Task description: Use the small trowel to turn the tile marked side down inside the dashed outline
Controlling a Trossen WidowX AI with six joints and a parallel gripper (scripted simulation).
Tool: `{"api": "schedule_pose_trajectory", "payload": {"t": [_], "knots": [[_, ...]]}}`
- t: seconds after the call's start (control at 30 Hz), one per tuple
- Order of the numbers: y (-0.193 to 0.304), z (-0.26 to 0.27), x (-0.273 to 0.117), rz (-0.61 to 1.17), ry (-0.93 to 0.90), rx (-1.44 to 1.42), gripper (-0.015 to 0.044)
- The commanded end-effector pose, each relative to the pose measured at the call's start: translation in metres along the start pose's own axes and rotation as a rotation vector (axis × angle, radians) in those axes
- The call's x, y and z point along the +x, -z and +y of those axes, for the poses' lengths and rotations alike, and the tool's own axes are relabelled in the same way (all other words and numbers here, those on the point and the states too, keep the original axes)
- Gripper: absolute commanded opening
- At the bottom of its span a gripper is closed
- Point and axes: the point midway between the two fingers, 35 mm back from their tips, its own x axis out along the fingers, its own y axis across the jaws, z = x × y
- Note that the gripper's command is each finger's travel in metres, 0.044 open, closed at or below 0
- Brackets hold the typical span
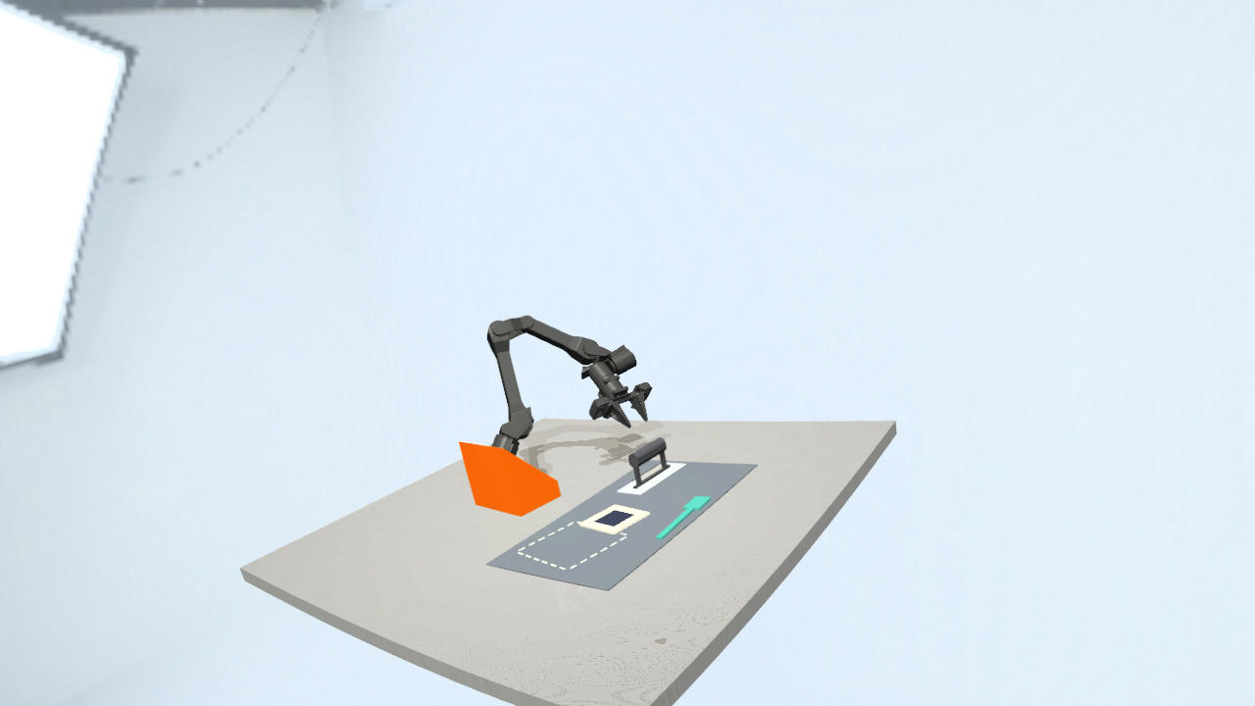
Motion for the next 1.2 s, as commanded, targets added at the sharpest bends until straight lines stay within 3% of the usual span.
{"api": "schedule_pose_trajectory", "payload": {"t": [0.0, 1.17], "knots": [[0.0, 0.003, 0.01, -0.061, -0.054, 0.064, 0.027], [0.031, 0.04, 0.067, -0.489, -0.439, 0.808, 0.027]]}}
